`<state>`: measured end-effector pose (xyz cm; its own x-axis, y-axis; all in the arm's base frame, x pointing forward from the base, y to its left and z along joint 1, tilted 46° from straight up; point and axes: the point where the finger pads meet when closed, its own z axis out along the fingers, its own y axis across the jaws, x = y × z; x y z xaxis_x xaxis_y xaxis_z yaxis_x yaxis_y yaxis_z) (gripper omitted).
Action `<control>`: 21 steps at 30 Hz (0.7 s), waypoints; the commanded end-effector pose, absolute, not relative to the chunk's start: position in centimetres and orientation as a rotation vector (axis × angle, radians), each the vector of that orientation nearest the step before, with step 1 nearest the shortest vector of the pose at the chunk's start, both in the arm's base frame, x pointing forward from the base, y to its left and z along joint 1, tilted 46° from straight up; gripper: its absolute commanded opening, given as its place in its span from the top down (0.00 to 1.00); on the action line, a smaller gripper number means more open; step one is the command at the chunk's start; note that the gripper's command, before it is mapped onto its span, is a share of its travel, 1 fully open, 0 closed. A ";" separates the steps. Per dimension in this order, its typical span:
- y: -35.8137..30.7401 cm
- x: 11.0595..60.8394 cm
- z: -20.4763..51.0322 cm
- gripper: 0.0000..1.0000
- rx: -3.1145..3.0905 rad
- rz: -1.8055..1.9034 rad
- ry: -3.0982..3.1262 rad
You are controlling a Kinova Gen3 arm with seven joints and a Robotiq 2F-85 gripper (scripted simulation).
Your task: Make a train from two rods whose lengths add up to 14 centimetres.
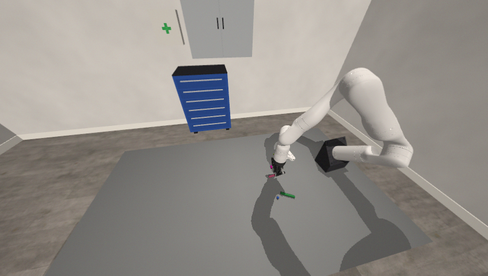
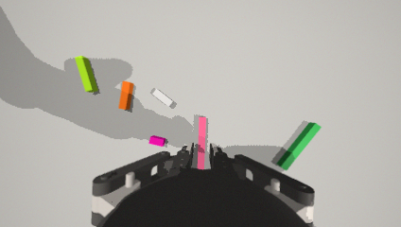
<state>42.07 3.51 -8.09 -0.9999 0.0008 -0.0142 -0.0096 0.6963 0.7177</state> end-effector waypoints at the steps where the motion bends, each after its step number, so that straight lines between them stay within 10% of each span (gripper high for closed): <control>1: 3.6 42.2 -8.0 0.76 -0.024 1.221 2.876; 21: 4.0 42.4 -8.6 0.76 -0.018 1.212 2.874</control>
